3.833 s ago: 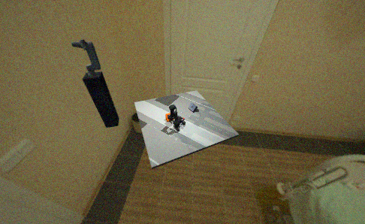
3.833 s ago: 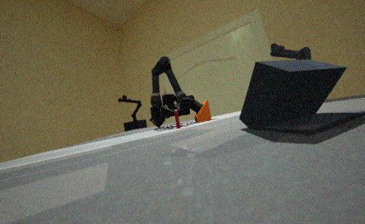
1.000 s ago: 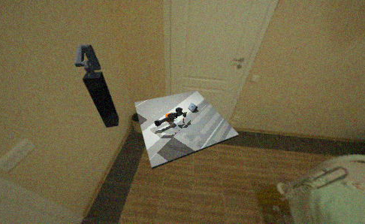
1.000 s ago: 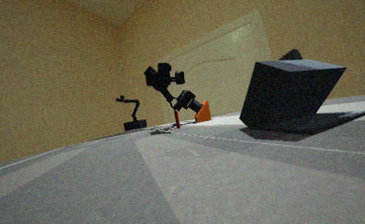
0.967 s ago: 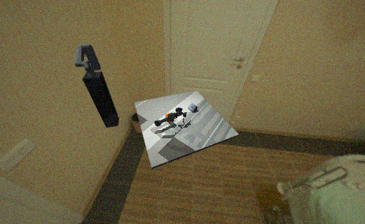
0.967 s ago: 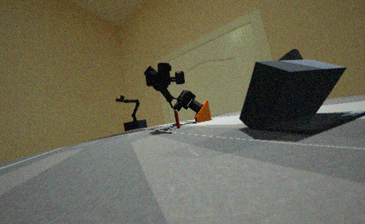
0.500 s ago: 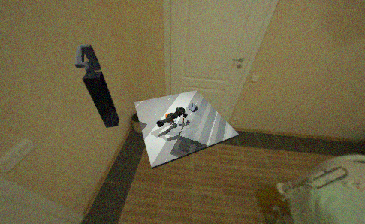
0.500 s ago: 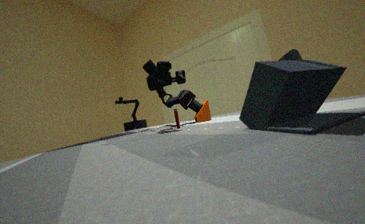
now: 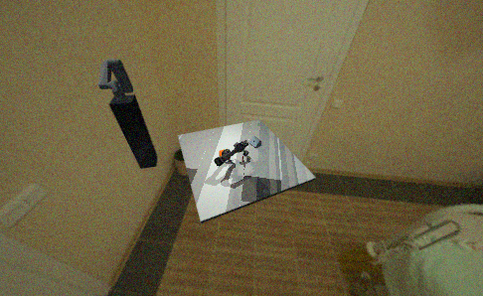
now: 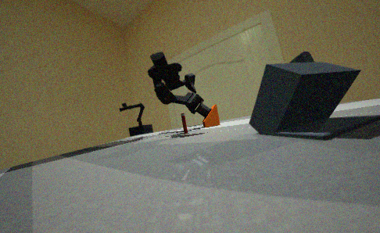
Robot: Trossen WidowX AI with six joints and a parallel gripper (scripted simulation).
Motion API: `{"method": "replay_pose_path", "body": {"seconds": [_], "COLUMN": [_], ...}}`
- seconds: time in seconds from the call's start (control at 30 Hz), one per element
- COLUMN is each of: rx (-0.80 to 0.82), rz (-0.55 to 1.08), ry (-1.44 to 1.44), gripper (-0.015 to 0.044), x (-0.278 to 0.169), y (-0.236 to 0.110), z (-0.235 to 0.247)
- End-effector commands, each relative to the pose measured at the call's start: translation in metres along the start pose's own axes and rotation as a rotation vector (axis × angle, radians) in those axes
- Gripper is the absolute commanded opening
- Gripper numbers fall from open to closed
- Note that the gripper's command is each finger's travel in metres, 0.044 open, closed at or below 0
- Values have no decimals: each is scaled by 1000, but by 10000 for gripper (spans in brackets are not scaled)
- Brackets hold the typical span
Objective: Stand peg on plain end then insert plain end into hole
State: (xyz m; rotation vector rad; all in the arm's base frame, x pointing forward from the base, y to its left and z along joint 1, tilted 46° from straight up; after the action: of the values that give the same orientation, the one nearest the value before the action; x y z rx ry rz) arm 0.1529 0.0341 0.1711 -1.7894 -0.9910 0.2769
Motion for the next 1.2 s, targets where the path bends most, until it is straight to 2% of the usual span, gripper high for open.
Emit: {"method": "replay_pose_path", "body": {"seconds": [0.0, 0.27, 0.6, 0.9, 1.17], "rx": [-12, -75, -241, -254, -262], "rz": [114, 367, 628, 642, 639], "ry": [14, 17, -38, -43, -22], "gripper": [440, 440, 440, 440, 440], "x": [-1, 0, 9, 10, -1], "y": [4, 13, 18, 19, 34], "z": [-2, -5, -16, -17, -22]}}
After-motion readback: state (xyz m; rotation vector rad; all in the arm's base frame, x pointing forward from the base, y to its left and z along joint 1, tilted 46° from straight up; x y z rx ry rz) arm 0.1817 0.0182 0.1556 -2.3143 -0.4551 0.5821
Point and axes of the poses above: the point midway between the two fingers, 35 mm back from their tips, its own y axis out along the fingers, its own z axis across the jaws, x = y × z, the point moved 2 cm from there along -y, back along the fingers, and after that the axes turned 3 degrees about -y, right-handed, at the moved point
